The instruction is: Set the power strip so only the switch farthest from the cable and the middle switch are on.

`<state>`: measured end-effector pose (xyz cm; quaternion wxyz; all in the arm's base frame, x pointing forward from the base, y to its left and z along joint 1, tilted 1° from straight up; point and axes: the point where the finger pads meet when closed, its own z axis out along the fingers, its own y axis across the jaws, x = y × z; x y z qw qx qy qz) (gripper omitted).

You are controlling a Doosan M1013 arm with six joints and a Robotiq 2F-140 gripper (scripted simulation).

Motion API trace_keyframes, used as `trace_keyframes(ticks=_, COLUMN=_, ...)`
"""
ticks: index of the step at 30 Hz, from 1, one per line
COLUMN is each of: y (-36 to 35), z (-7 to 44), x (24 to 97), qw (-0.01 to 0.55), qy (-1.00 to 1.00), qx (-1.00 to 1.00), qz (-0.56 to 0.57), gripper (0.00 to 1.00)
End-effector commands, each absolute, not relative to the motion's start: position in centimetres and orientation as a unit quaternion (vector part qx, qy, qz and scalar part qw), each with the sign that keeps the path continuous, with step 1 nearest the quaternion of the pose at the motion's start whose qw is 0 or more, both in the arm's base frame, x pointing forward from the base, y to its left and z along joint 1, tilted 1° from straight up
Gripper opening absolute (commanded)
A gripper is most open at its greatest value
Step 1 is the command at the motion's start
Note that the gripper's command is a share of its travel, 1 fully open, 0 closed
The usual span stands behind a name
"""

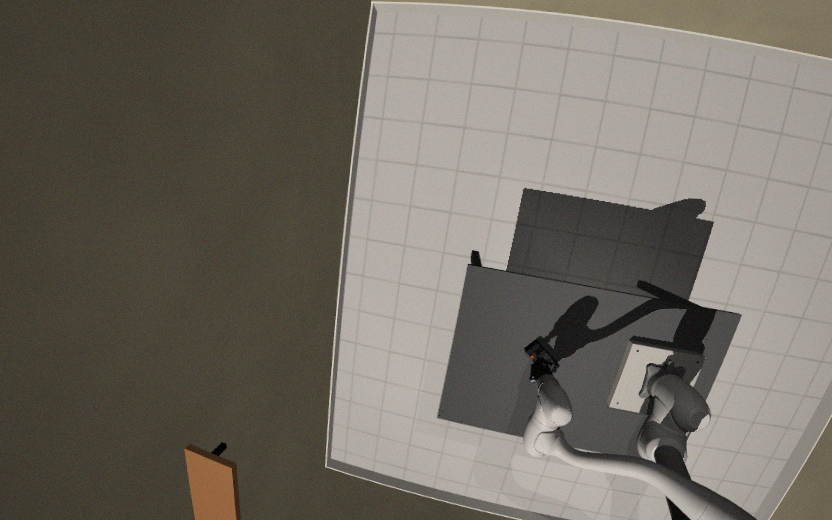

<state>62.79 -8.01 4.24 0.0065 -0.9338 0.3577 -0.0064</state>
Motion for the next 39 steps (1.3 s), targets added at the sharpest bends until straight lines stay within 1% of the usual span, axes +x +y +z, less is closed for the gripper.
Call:
trace_keyframes(ticks=1, y=-8.0, z=4.2, x=62.8, qw=0.007, qy=0.358, qx=-0.934, qz=-0.006, gripper=0.0)
trace_keyframes(ticks=14, y=-8.0, z=4.4, x=62.8, qw=0.007, qy=0.358, qx=-0.934, qz=-0.006, gripper=0.0)
trace_keyframes(ticks=25, y=-8.0, z=7.0, x=62.7, qw=0.007, qy=0.358, qx=-0.934, qz=-0.006, gripper=0.0)
trace_keyframes(ticks=39, y=-8.0, z=8.2, x=62.7, qw=0.007, qy=0.358, qx=-0.934, qz=-0.006, gripper=0.0)
